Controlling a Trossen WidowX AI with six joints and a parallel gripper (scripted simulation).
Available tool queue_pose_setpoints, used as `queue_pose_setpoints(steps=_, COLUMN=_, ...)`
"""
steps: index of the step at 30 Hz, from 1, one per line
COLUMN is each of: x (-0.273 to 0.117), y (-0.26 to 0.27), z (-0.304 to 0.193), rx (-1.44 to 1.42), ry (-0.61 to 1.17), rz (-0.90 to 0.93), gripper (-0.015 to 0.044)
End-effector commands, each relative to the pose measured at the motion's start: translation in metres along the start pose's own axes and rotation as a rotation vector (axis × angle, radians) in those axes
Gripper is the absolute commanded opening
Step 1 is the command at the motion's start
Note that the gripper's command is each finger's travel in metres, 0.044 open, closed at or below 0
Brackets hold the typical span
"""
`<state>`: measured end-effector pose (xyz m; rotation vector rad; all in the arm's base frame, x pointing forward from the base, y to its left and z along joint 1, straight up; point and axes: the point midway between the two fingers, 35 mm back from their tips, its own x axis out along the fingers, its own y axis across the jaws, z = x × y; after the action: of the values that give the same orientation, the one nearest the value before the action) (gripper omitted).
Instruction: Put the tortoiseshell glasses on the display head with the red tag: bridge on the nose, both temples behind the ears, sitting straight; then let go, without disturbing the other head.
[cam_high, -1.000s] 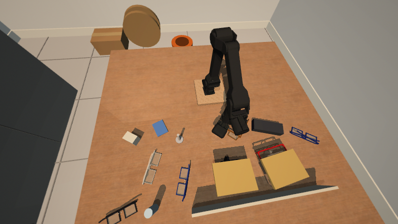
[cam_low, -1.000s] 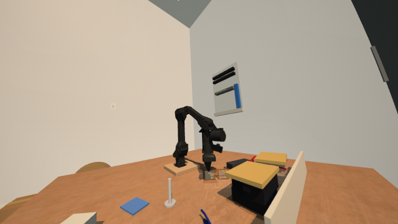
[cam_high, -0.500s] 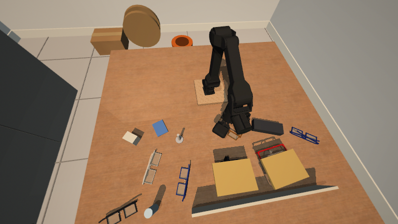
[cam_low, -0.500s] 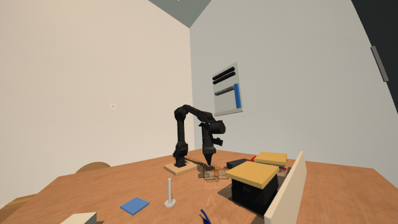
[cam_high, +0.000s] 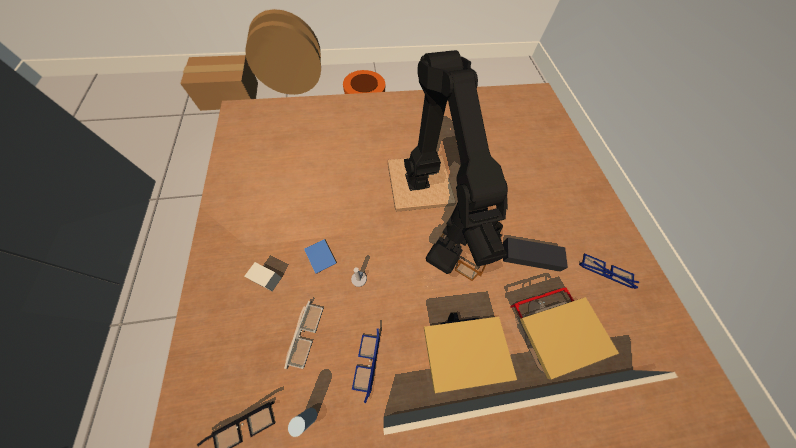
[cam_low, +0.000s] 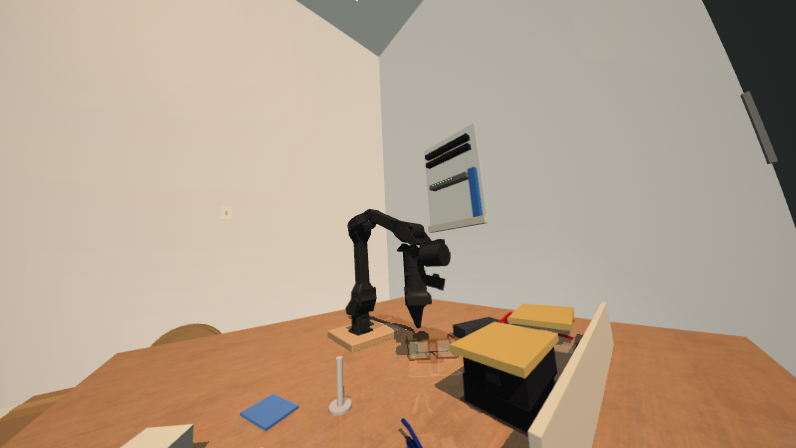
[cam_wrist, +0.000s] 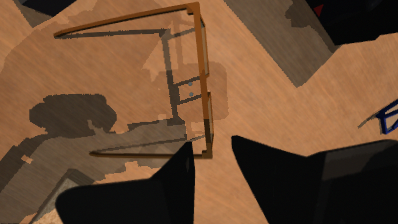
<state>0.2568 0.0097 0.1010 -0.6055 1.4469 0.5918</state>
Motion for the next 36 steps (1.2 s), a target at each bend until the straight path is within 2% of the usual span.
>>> queue_pose_setpoints(steps=1, x=0.002, y=0.001, z=-0.001, rx=0.006, ry=0.005, rz=0.002, gripper=0.014)
queue_pose_setpoints(steps=36, x=0.059, y=0.001, z=-0.001, rx=0.006, ry=0.005, rz=0.002, gripper=0.014)
